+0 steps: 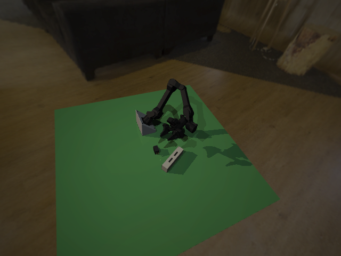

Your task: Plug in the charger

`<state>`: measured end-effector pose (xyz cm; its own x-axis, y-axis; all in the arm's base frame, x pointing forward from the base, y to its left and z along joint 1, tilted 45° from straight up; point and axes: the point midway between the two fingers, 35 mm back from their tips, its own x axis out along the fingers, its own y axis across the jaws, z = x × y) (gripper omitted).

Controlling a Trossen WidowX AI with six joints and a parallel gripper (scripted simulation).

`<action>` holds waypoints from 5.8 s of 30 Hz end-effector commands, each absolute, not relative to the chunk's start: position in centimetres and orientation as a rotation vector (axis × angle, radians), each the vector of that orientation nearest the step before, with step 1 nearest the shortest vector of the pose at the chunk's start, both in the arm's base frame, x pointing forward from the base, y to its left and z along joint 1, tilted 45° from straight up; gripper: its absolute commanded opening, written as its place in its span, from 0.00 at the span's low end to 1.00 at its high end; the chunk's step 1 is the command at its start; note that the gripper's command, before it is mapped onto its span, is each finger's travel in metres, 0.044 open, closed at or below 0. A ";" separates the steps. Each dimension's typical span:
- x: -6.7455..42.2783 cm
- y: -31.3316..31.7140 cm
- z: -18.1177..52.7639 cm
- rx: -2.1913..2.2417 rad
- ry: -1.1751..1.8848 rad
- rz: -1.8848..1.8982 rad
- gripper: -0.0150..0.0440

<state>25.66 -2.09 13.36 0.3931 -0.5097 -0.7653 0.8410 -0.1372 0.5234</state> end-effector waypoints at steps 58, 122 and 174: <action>22.7 -1.3 3.4 0.603 1.605 -0.560 1.00; 22.7 1.7 0.5 0.600 1.567 0.619 1.00; 22.9 4.9 -2.8 0.593 1.560 0.621 0.44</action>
<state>22.86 4.86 -2.86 -0.0745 0.6939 -0.7162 0.0126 0.7188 0.6951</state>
